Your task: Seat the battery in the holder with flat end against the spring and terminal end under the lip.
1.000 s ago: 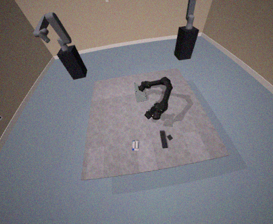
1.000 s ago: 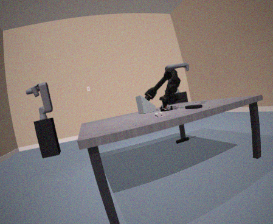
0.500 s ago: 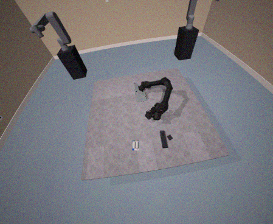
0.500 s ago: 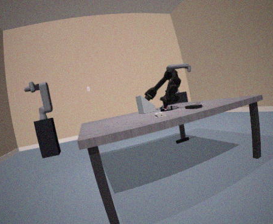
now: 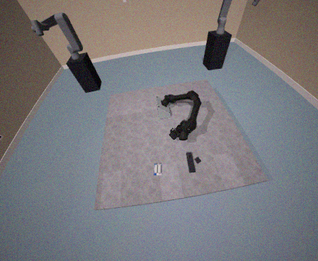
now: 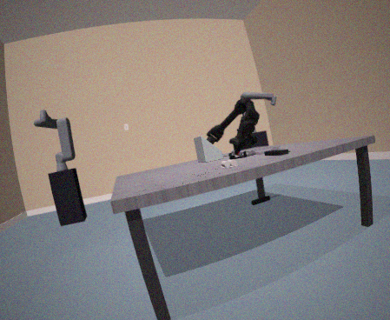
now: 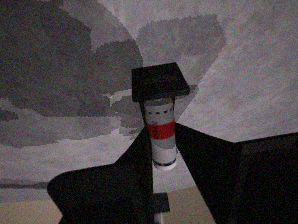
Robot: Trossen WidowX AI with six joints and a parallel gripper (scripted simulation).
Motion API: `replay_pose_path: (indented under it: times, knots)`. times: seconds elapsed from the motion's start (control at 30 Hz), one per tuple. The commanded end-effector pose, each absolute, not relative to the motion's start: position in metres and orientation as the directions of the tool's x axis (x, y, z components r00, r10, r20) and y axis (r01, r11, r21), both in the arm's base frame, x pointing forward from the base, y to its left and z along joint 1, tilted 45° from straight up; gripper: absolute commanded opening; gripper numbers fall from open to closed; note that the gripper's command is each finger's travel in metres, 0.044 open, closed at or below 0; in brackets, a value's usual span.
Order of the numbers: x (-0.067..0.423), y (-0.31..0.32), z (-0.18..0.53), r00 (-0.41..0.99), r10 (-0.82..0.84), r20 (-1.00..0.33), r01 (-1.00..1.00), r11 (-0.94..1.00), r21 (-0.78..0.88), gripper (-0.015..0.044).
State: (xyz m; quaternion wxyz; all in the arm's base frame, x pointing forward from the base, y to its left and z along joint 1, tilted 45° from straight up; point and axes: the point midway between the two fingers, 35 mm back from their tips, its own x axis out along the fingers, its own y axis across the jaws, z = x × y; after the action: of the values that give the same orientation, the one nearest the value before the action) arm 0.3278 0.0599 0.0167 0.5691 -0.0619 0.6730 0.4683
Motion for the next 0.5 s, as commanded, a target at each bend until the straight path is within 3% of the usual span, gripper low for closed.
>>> replay_pose_path:
  times: [0.0,0.47]
  knots:
    - [0.3339,0.0631,0.0201,-0.331,0.458,-0.825,-0.623,0.551,0.556,0.0081]
    - [0.3370,0.0648,0.0218,-0.342,0.455,-0.822,-0.621,0.548,0.561,0.0081]
